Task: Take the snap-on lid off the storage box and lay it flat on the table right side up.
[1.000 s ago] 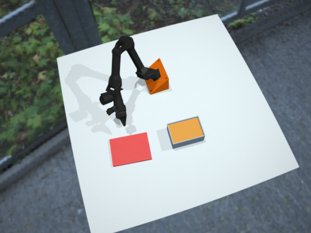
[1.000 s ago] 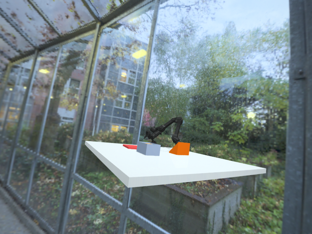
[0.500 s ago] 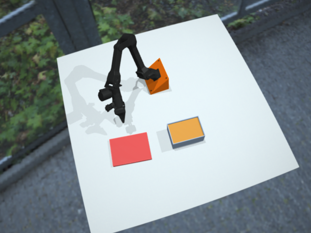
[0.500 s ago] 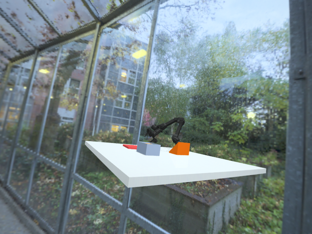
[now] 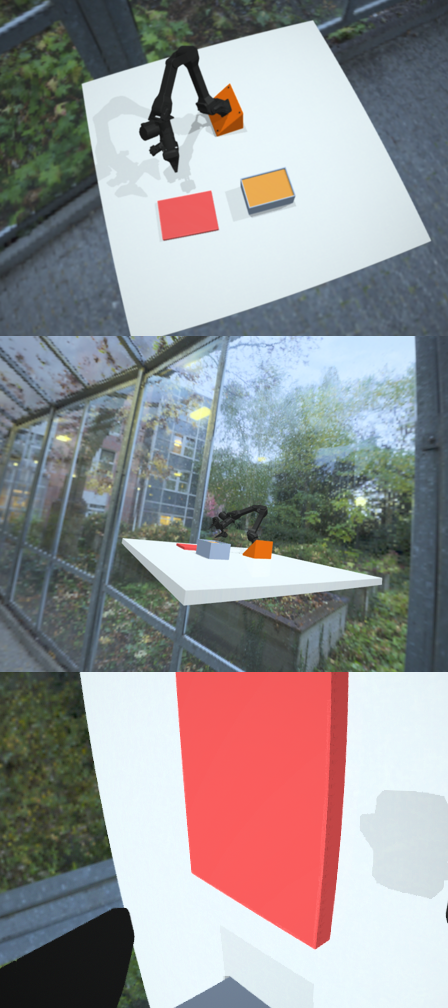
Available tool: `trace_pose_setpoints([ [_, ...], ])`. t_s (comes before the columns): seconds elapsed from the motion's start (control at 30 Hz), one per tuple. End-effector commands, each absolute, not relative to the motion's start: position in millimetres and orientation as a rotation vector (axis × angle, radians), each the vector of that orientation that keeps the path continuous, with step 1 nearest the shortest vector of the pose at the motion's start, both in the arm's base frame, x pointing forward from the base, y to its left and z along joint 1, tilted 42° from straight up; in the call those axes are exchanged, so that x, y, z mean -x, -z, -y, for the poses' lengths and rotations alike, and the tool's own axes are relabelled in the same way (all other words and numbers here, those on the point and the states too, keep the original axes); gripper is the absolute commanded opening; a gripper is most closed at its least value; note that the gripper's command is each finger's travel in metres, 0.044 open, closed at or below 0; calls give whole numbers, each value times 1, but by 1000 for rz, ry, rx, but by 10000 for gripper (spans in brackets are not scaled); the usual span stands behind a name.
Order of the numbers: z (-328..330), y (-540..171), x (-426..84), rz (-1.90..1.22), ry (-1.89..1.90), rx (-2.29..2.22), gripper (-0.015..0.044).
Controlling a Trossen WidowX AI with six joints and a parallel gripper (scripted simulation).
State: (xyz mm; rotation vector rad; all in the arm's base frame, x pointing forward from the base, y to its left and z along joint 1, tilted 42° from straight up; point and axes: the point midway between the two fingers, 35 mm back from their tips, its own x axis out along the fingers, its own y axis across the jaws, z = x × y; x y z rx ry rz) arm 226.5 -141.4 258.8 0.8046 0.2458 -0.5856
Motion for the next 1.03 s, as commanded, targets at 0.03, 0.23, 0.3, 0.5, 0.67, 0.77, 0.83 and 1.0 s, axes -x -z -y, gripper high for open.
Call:
trace_pose_setpoints([
  [0.03,138,-265,-224,-237,586,-805,440],
  [0.23,140,-260,-226,-237,586,-805,440],
  [0.3,140,-260,-226,-237,586,-805,440],
  [0.5,140,-260,-226,-237,586,-805,440],
  [0.67,140,-260,-226,-237,586,-805,440],
  [0.77,140,-260,-226,-237,586,-805,440],
  [0.83,140,-260,-226,-237,586,-805,440],
  [1.0,140,-260,-226,-237,586,-805,440],
])
